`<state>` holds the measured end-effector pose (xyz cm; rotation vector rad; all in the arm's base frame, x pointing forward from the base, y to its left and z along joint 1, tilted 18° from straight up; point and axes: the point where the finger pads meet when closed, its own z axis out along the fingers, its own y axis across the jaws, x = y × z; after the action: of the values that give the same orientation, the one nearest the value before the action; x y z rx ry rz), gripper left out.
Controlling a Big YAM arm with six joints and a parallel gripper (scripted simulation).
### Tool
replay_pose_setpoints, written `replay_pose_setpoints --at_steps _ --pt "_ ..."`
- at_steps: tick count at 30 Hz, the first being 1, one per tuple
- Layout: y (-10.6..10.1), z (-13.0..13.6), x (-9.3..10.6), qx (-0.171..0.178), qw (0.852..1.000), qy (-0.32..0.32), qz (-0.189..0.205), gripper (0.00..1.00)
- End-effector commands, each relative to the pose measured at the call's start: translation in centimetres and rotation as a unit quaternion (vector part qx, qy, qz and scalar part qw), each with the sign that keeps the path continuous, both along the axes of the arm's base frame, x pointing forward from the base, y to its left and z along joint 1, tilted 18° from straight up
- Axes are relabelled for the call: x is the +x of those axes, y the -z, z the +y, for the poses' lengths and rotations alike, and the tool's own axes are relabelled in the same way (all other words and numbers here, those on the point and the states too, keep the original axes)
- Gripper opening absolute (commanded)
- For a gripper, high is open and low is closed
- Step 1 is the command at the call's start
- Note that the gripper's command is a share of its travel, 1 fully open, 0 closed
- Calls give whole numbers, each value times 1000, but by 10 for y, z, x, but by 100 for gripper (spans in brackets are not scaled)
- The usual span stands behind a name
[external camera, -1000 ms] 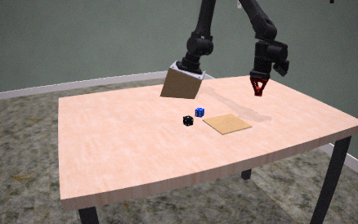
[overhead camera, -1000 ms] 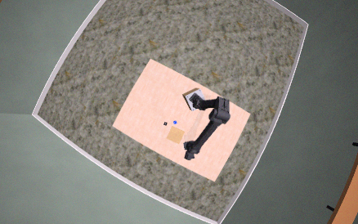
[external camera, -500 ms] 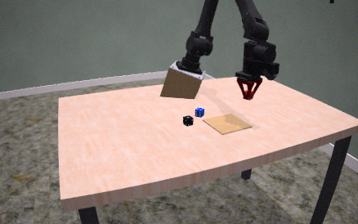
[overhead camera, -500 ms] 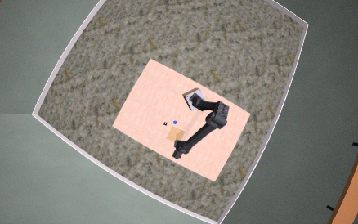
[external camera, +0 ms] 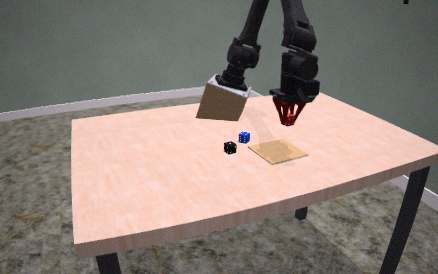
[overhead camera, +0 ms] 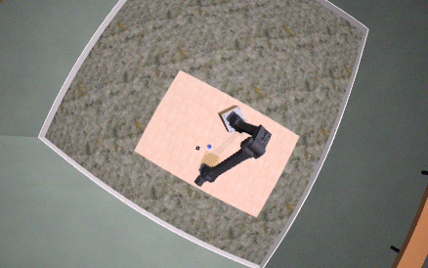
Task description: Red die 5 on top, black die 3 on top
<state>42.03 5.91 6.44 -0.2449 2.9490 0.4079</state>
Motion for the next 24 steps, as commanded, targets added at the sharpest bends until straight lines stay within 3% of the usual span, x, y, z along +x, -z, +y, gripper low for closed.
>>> replay_pose_setpoints --at_steps 1,6,19,22,24 --pt "-11 7 6 3 1000 3 -6 25" --pt "-10 1 6 3 1000 9 -5 25" --pt "36 17 6 1 1000 3 0 25" --pt "37 19 13 2 1000 3 -6 25" --pt "51 21 8 1 1000 3 1 25"
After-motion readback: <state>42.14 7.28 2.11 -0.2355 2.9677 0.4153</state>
